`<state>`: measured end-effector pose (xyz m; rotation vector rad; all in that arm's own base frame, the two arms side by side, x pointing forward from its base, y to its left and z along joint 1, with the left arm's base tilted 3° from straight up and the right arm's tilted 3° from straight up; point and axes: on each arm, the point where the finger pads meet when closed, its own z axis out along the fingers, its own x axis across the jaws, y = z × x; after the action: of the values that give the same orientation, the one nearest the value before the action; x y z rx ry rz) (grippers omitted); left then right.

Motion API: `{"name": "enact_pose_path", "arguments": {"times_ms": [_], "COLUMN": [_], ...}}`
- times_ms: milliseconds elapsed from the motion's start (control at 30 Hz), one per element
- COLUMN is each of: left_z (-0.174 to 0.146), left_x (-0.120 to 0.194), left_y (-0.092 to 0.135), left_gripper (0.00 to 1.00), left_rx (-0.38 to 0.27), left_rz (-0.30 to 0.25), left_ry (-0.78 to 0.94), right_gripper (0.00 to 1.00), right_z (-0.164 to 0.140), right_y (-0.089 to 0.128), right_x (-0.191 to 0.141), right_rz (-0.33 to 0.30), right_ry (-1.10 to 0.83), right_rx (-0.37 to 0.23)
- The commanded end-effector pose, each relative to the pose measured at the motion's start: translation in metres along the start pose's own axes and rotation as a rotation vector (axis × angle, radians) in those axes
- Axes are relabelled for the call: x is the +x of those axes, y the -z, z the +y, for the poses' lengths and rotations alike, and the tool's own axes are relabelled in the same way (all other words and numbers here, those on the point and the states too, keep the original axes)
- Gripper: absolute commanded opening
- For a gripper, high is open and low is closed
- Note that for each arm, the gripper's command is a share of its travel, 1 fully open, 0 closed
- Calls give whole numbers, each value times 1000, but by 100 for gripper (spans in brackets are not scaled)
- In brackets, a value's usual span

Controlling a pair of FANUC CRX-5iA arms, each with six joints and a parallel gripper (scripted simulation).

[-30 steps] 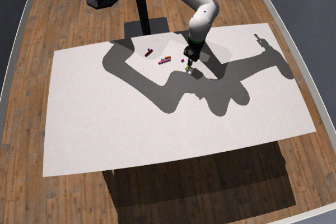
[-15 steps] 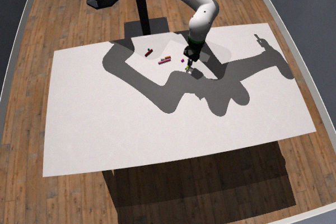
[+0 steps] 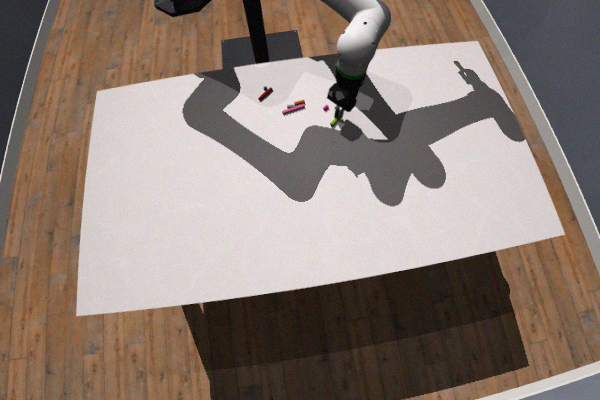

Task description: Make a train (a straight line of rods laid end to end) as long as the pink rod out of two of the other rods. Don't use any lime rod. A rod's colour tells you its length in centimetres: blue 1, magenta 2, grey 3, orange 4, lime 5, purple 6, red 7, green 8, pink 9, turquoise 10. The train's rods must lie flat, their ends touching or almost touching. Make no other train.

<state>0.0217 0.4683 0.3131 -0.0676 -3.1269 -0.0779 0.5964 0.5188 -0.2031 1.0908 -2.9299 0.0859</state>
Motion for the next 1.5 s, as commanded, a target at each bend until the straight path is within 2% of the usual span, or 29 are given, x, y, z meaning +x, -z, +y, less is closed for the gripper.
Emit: {"name": "enact_pose_path", "arguments": {"times_ms": [0,1367,1400,1467], "left_z": [0,0,0,0], "left_x": [0,0,0,0], "left_y": [1,1,1,1], "left_gripper": [100,100,100,100], "left_rx": [-2,-2,-2,-2], "left_rz": [0,0,0,0], "left_ry": [0,0,0,0], "right_gripper": [24,24,30,30], "right_z": [0,0,0,0], "right_y": [0,-2,-2,-2], "right_x": [-1,-1,-1,-1], "right_rz": [-3,-3,-3,-3], "right_ry": [0,0,0,0], "right_rx": [0,0,0,0]}}
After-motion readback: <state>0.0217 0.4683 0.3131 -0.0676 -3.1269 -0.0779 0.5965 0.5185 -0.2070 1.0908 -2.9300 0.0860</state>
